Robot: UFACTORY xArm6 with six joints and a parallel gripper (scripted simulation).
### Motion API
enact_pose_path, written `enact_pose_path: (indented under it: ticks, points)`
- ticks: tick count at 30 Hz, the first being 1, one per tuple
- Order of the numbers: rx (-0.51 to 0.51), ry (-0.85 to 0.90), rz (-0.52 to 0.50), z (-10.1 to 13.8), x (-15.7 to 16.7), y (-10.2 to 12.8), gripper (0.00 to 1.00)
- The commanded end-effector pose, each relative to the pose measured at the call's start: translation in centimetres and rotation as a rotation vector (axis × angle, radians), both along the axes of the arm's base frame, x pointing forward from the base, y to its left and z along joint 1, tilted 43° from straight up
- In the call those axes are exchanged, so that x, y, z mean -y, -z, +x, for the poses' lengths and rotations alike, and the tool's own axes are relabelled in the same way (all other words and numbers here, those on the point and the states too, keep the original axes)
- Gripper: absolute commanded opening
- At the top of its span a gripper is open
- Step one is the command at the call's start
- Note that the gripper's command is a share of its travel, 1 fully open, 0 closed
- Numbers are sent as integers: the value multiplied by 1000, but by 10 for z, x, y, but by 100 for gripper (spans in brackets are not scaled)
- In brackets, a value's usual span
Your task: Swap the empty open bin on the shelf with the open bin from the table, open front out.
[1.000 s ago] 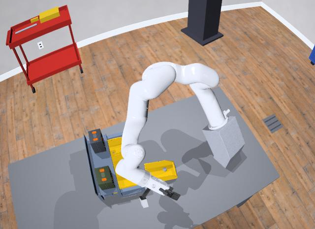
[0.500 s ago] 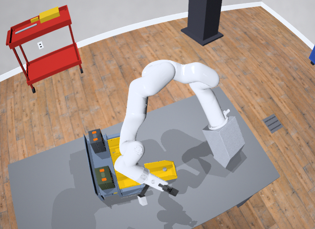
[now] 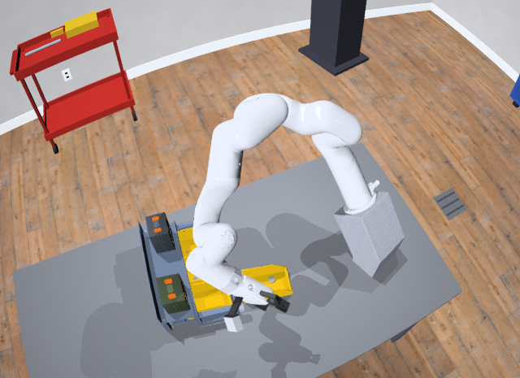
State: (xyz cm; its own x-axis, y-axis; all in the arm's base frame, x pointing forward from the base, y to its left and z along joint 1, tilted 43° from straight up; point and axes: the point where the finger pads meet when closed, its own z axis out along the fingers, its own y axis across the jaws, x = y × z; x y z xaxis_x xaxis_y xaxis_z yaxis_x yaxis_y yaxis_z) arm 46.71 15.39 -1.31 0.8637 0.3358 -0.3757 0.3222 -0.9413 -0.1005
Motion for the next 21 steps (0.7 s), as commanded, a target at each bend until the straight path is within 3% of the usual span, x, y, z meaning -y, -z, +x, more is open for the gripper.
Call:
enact_pose_path:
  ticks: [1,21]
  points:
    - [15,-100,9,0,10,-8,100]
    - [7,-657,23,-6,74,-46,100]
